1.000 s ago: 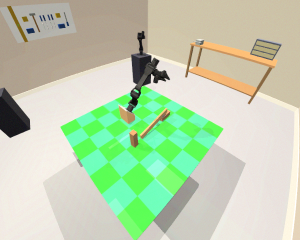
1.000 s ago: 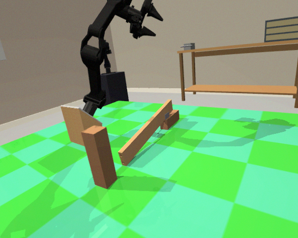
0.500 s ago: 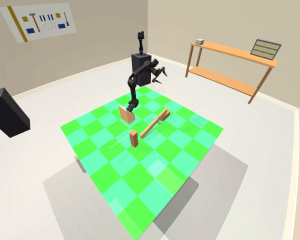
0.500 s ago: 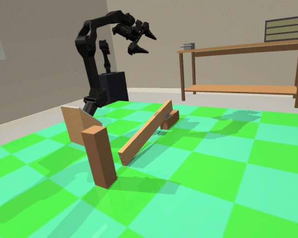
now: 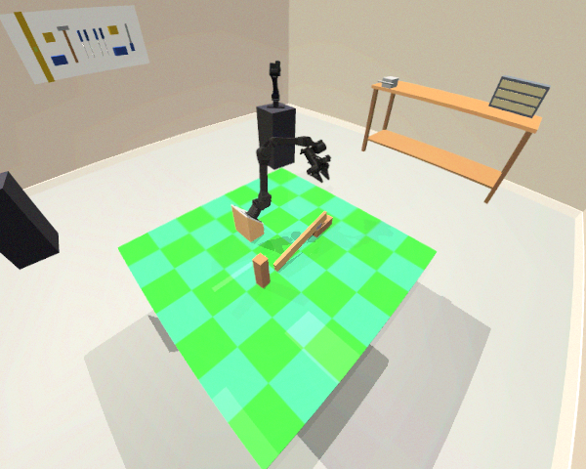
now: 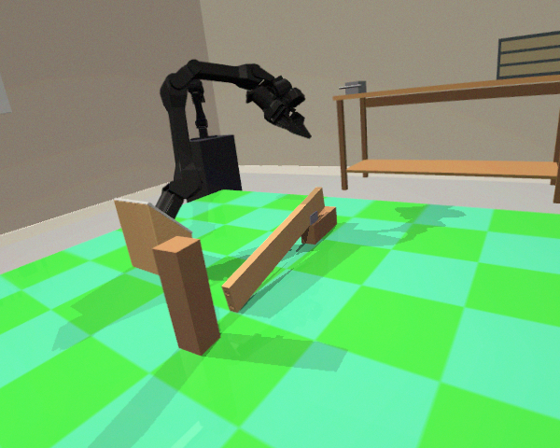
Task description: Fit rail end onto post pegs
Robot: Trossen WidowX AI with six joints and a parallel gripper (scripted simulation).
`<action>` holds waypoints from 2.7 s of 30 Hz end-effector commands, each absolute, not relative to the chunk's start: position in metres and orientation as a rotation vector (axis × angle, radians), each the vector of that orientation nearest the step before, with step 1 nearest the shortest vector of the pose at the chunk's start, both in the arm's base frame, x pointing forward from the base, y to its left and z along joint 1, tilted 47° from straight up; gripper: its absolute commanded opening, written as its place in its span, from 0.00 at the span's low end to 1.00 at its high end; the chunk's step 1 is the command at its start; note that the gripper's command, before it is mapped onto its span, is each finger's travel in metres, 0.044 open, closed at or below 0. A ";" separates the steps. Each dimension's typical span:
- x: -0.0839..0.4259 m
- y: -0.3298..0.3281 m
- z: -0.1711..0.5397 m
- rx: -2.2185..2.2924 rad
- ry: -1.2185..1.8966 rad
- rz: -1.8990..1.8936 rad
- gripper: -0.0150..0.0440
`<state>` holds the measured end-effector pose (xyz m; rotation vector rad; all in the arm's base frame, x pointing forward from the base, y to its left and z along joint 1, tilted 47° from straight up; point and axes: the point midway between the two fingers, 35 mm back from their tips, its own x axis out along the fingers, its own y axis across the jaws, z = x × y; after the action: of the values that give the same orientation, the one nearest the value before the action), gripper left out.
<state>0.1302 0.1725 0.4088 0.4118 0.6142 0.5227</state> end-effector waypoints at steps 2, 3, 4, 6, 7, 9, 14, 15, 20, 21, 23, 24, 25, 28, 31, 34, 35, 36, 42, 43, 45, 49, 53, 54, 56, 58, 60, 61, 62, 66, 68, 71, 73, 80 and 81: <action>0.184 0.197 0.351 -0.035 0.683 0.500 1.00; 0.192 0.198 0.343 -0.089 0.697 0.501 1.00; 0.201 0.198 0.335 -0.142 0.712 0.503 1.00; 0.217 0.196 0.318 -0.242 0.744 0.512 1.00; 0.225 0.195 0.309 -0.289 0.761 0.519 1.00; 0.241 0.191 0.291 -0.382 0.799 0.544 1.00; 0.267 0.176 0.237 -0.524 0.931 0.617 1.00; 0.271 0.174 0.229 -0.556 0.948 0.645 1.00; 0.287 0.160 0.189 -0.692 1.015 0.803 1.00; 0.290 0.156 0.181 -0.713 1.024 0.838 1.00; 0.296 0.145 0.158 -0.766 1.044 0.948 1.00; 0.300 0.138 0.145 -0.790 1.048 1.016 1.00; 0.302 0.131 0.132 -0.807 1.045 1.085 1.00; 0.306 0.109 0.096 -0.828 0.996 1.289 1.00; 0.306 0.091 0.071 -0.818 0.914 1.431 1.00; 0.304 0.075 0.050 -0.797 0.805 1.539 1.00; 0.303 0.070 0.044 -0.788 0.762 1.569 1.00; 0.302 0.065 0.038 -0.779 0.716 1.595 1.00; 0.294 0.041 0.010 -0.741 0.459 1.662 1.00; 0.294 0.041 0.010 -0.741 0.459 1.662 1.00; 0.294 0.041 0.010 -0.741 0.459 1.662 1.00; 0.294 0.041 0.010 -0.741 0.459 1.662 1.00; 0.294 0.040 0.010 -0.741 0.459 1.662 1.00; 0.294 0.041 0.010 -0.741 0.459 1.662 1.00; 0.294 0.042 0.008 -0.741 0.459 1.662 1.00; 0.294 0.044 0.006 -0.741 0.460 1.662 1.00; 0.294 0.047 0.004 -0.741 0.460 1.661 1.00; 0.294 0.048 0.002 -0.742 0.460 1.661 1.00; 0.294 0.049 0.001 -0.742 0.460 1.661 1.00; 0.293 0.054 -0.003 -0.742 0.460 1.661 1.00; 0.293 0.056 -0.006 -0.742 0.460 1.661 1.00; 0.293 0.059 -0.009 -0.742 0.461 1.661 1.00; 0.293 0.062 -0.011 -0.742 0.461 1.661 1.00; 0.292 0.070 -0.019 -0.742 0.460 1.661 1.00; 0.291 0.071 -0.020 -0.742 0.460 1.661 1.00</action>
<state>0.2919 0.0677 -0.0173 -0.7489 0.4623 1.6638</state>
